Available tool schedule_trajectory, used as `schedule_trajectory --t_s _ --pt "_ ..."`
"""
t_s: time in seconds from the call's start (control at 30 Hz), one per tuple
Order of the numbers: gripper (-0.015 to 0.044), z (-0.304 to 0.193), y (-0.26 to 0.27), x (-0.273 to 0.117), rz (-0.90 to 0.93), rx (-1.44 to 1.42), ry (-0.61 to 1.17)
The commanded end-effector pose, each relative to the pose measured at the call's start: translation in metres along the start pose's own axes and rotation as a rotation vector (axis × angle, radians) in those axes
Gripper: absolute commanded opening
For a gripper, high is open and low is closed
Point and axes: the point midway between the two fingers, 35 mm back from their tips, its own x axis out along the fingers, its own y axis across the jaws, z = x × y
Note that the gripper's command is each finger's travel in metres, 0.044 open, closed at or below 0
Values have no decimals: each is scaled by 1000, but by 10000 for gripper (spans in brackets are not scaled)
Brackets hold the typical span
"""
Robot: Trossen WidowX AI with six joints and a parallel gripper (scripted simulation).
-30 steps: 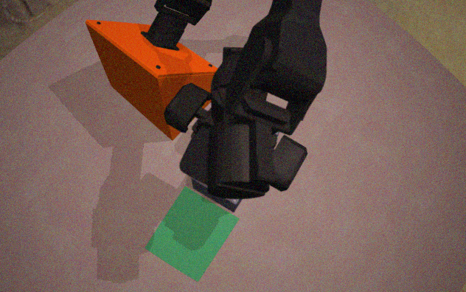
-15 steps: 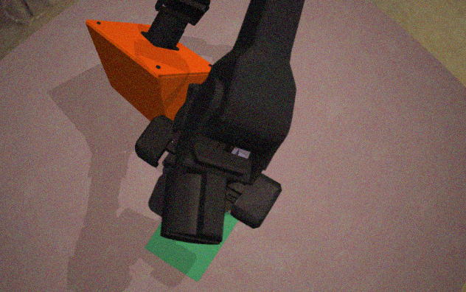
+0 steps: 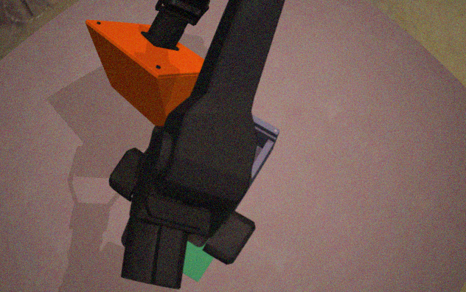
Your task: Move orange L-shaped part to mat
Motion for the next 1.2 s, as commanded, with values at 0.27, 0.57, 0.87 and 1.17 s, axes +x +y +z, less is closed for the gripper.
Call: schedule_trajectory --t_s 0.27,0.57,0.87,1.17 --pt "0 21 -1 -1 -2 -8 -10" --pt "0 21 0 12 -1 -9 -10" --pt "0 21 0 26 -1 -9 -10" --pt "0 21 0 40 -1 -9 -9"
